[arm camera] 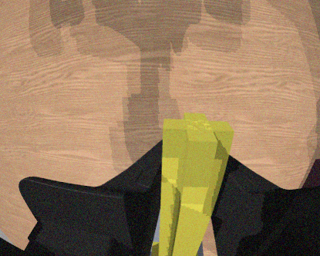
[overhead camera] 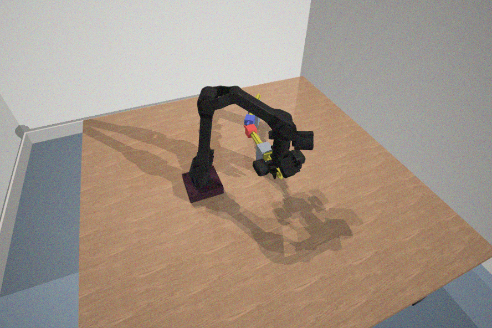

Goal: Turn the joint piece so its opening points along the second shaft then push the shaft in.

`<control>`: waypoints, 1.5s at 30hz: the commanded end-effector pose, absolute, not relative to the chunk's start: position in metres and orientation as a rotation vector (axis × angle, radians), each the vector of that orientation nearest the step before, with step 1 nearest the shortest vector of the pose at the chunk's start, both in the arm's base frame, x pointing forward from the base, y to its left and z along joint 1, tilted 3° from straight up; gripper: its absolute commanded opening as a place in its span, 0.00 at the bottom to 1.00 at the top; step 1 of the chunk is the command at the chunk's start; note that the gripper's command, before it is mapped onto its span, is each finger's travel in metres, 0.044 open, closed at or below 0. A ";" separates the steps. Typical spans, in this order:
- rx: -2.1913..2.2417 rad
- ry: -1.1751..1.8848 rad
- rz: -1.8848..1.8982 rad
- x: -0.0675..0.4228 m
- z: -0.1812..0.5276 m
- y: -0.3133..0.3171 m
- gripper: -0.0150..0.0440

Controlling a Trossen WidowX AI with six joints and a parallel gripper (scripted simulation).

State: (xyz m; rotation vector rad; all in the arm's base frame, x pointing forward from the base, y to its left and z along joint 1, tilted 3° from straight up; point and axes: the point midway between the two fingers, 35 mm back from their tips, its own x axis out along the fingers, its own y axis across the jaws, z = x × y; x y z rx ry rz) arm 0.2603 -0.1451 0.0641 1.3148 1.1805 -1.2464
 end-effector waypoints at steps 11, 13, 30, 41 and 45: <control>1.313 1.183 -1.245 0.260 0.064 -0.145 0.37; 1.313 1.183 -1.245 0.260 0.064 -0.145 0.41; 1.313 1.183 -1.245 0.260 0.064 -0.145 1.00; 1.316 1.181 -1.243 0.260 0.084 -0.146 1.00; 1.318 1.180 -1.243 0.260 0.094 -0.147 1.00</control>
